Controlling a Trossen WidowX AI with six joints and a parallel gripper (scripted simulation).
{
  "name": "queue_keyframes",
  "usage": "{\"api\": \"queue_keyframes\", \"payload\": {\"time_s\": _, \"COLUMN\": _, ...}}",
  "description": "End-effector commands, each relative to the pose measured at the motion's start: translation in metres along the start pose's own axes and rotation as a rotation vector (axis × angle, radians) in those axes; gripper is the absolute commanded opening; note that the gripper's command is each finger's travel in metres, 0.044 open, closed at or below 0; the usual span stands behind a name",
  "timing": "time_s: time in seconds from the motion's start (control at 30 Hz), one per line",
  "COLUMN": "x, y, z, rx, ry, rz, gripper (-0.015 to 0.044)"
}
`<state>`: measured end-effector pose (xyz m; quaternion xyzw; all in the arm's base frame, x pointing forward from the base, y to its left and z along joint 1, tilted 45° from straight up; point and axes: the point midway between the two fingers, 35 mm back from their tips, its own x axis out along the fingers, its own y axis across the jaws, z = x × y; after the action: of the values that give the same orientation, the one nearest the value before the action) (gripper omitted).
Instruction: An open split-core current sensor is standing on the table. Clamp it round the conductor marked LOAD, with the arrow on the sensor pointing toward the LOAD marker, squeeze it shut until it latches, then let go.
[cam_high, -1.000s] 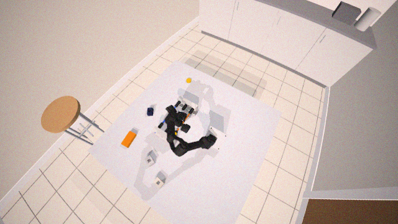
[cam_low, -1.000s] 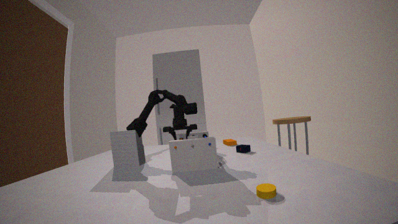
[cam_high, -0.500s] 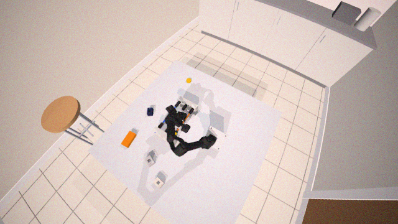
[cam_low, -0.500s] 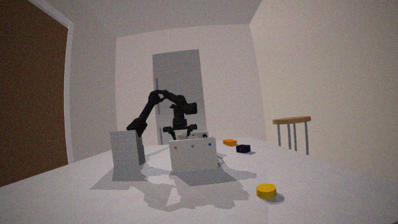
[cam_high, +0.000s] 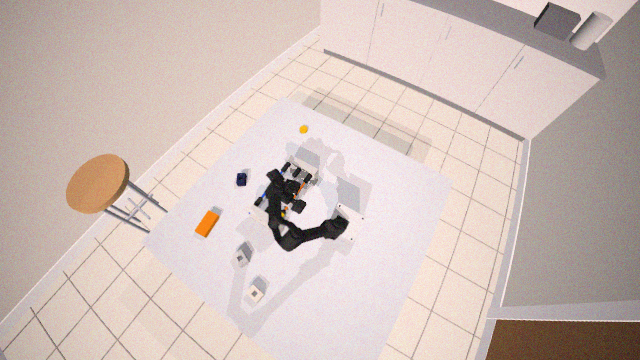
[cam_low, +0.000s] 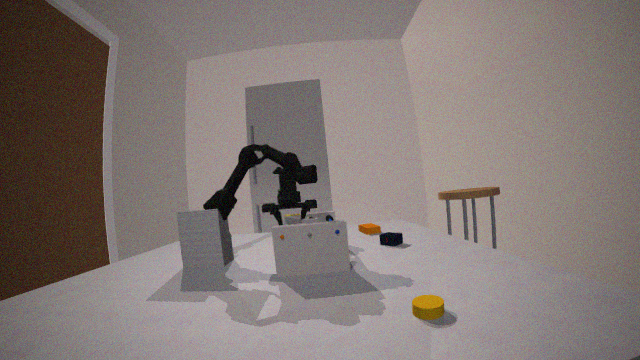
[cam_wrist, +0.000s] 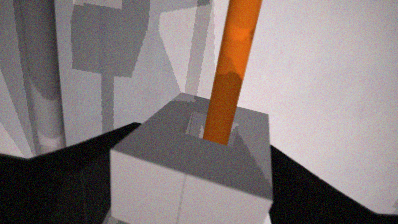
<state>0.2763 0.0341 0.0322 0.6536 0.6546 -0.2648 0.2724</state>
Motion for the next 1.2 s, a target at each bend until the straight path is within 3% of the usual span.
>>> {"api": "queue_keyframes", "payload": {"time_s": 0.0, "x": 0.0000, "y": 0.0000, "z": 0.0000, "rx": -0.001, "ry": 0.000, "rz": 0.001, "gripper": 0.0289}}
{"api": "queue_keyframes", "payload": {"time_s": 0.33, "x": 0.0000, "y": 0.0000, "z": 0.0000, "rx": -0.001, "ry": 0.000, "rz": 0.001, "gripper": 0.0222}}
{"api": "queue_keyframes", "payload": {"time_s": 0.63, "x": -0.0013, "y": -0.0006, "z": -0.0002, "rx": 0.002, "ry": 0.001, "rz": -0.001, "gripper": 0.0000}}
{"api": "queue_keyframes", "payload": {"time_s": 0.9, "x": -0.0013, "y": -0.0008, "z": -0.0001, "rx": 0.002, "ry": 0.001, "rz": 0.006, "gripper": 0.0000}}
{"api": "queue_keyframes", "payload": {"time_s": 1.17, "x": -0.0017, "y": -0.0078, "z": 0.0000, "rx": 0.001, "ry": 0.002, "rz": 0.198, "gripper": 0.0000}}
